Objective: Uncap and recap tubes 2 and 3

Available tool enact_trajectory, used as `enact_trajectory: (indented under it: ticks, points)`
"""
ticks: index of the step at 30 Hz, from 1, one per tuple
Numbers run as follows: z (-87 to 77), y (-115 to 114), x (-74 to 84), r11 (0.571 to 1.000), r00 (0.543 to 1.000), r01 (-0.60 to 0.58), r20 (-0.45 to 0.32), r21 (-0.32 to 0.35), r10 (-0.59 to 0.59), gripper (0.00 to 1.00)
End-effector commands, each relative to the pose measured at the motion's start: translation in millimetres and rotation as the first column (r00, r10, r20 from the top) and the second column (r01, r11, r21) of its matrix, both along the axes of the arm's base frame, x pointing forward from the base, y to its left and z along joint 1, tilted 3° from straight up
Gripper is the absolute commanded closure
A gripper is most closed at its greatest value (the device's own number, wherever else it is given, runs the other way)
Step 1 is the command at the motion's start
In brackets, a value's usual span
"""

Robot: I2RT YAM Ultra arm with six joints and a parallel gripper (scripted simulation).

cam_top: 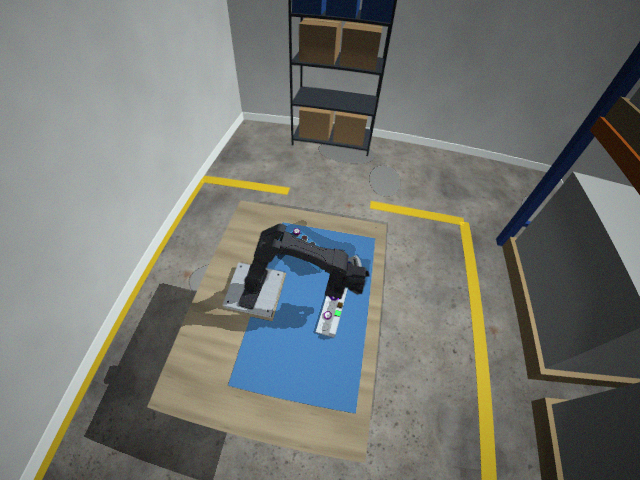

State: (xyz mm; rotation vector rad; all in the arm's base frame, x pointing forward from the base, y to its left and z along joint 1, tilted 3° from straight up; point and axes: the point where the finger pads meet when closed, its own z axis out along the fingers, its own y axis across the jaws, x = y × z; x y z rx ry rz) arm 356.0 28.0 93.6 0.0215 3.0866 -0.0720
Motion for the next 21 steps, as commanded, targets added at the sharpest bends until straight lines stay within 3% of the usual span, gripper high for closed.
enact_trajectory:
  ticks: [1,8,18,21]
  points:
    - [20.9,0.7,-5.6,1.0,1.0,0.001,-0.008,-0.001,-0.001,1.0]
    - [55.3,2.3,-7.2,1.0,1.0,0.001,-0.008,-0.001,-0.001,1.0]
    - [55.3,2.3,-7.1,1.0,1.0,0.001,-0.008,-0.001,-0.001,1.0]
    - [53.7,22.1,-22.4,0.969,0.969,-0.246,-0.021,-0.01,0.245,1.0]
